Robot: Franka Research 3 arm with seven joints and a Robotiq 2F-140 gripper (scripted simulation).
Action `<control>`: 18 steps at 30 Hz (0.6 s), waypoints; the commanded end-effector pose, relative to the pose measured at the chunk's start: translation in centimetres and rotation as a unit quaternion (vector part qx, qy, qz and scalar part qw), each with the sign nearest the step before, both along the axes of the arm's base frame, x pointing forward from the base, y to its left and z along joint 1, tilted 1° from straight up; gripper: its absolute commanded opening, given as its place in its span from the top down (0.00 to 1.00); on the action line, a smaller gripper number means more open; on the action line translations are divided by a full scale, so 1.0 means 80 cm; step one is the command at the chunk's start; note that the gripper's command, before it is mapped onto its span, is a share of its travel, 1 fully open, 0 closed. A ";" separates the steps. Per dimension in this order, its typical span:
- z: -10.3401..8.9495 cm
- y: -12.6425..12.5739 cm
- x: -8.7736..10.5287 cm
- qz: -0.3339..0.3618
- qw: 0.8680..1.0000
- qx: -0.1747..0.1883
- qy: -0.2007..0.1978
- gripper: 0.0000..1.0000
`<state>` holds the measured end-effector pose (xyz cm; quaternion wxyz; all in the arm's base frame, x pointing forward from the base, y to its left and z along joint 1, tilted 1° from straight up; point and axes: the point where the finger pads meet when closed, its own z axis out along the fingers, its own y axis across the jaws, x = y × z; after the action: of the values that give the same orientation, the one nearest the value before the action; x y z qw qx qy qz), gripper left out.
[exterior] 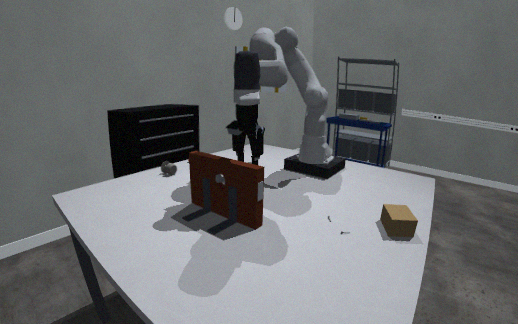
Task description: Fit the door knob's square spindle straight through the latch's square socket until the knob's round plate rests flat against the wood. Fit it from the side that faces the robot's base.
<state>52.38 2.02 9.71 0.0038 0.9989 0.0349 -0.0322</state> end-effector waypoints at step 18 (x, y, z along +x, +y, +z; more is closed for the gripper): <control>0.002 0.000 0.004 0.002 1.000 0.000 -0.002 0.58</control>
<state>52.51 2.03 9.72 0.0037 0.9989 0.0348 -0.0321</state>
